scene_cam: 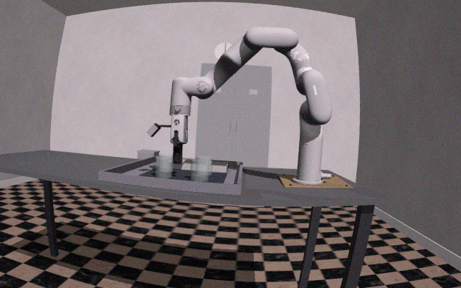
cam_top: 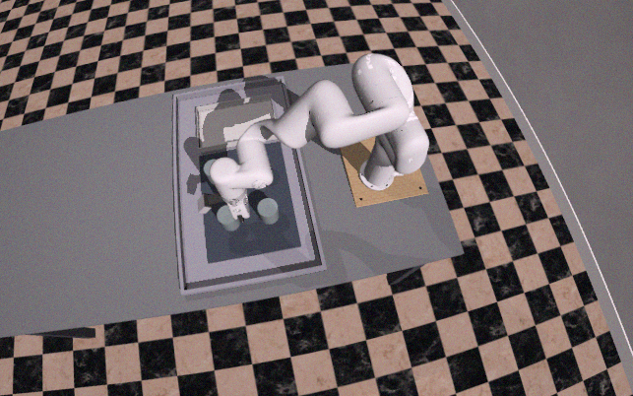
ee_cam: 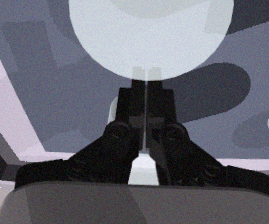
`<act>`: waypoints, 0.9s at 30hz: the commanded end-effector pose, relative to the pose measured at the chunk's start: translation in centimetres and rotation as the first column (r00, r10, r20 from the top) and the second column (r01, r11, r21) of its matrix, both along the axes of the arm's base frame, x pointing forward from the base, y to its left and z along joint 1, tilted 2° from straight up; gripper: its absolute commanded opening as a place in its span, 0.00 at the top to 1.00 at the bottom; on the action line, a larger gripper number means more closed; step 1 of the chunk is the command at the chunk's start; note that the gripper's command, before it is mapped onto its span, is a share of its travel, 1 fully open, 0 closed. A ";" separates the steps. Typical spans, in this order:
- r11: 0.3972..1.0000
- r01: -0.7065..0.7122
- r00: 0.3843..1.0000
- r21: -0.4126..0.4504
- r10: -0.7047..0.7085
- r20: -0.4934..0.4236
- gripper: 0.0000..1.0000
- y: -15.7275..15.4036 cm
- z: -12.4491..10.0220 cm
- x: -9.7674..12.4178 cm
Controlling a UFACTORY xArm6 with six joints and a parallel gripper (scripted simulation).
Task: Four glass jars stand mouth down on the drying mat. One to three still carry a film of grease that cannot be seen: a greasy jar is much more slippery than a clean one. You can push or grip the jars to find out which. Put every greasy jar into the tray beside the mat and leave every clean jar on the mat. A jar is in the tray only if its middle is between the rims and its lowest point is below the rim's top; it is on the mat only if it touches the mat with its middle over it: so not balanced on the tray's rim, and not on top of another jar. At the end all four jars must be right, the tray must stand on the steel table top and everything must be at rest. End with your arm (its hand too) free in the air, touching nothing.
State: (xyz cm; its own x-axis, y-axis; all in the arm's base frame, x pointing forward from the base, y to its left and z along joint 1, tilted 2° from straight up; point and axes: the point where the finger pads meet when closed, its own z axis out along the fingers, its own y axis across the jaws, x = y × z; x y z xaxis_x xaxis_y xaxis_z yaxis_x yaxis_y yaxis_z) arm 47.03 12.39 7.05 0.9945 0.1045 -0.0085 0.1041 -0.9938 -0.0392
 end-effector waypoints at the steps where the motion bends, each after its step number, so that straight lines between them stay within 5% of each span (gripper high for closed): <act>1: 1.000 0.000 1.000 0.001 0.000 0.004 1.00 0.0 0.2 0.2; 27: 1.000 0.000 1.000 0.001 0.000 0.004 1.00 0.1 0.2 0.5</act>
State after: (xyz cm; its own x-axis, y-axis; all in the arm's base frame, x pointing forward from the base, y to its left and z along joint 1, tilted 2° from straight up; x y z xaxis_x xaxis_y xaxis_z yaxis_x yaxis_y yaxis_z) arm 47.34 12.43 7.05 0.9945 0.1046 -0.0090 0.1042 -0.9938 -0.0392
